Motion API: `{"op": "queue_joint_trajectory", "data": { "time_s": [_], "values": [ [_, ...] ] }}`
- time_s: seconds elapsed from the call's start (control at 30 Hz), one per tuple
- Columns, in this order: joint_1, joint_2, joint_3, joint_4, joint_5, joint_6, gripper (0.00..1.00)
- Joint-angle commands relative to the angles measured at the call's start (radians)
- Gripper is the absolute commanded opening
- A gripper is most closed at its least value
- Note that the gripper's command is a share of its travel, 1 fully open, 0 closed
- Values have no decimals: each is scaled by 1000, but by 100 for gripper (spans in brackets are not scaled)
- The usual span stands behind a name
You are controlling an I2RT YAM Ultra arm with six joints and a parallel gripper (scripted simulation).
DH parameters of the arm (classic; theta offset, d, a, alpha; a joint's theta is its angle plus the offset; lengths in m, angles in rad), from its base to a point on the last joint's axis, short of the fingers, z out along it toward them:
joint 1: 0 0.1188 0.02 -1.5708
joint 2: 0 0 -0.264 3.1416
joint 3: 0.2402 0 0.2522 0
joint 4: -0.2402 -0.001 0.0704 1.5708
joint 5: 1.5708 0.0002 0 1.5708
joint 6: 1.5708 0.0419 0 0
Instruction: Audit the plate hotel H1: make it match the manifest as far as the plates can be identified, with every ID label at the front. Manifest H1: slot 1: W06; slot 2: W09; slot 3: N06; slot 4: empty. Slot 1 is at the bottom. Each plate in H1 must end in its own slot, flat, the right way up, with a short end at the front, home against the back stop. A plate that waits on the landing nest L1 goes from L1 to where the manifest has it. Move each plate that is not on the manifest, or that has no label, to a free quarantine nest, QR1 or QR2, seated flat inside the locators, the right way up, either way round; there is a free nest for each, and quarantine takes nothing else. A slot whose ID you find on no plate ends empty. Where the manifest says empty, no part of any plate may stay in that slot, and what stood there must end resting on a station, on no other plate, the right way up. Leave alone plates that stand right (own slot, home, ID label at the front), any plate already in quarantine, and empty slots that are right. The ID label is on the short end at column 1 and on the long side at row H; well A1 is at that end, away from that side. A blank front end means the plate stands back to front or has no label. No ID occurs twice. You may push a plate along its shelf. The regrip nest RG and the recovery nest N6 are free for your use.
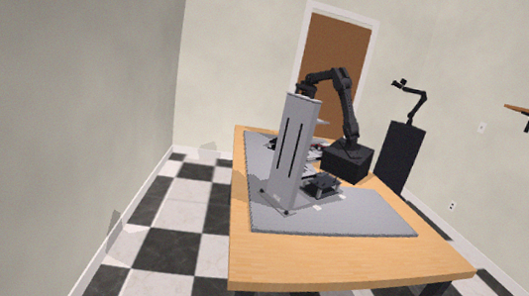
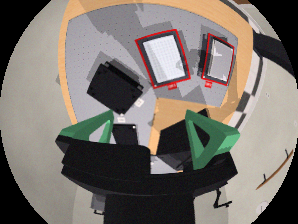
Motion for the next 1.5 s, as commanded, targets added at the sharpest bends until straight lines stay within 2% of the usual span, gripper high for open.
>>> {"op": "queue_joint_trajectory", "data": {
  "time_s": [0.0, 0.13, 0.6, 0.7, 1.17, 1.27, 1.47],
  "values": [
    [11, -65, -53, 54, -27, -35, 100],
    [5, -89, -83, 73, -37, -51, 100],
    [101, -243, -265, 200, -108, -156, 100],
    [94, -253, -277, 209, -113, -163, 100],
    [196, -381, -417, 324, -181, -253, 100],
    [194, -389, -426, 332, -185, -259, 100],
    [244, -436, -476, 380, -212, -293, 100]
  ]
}}
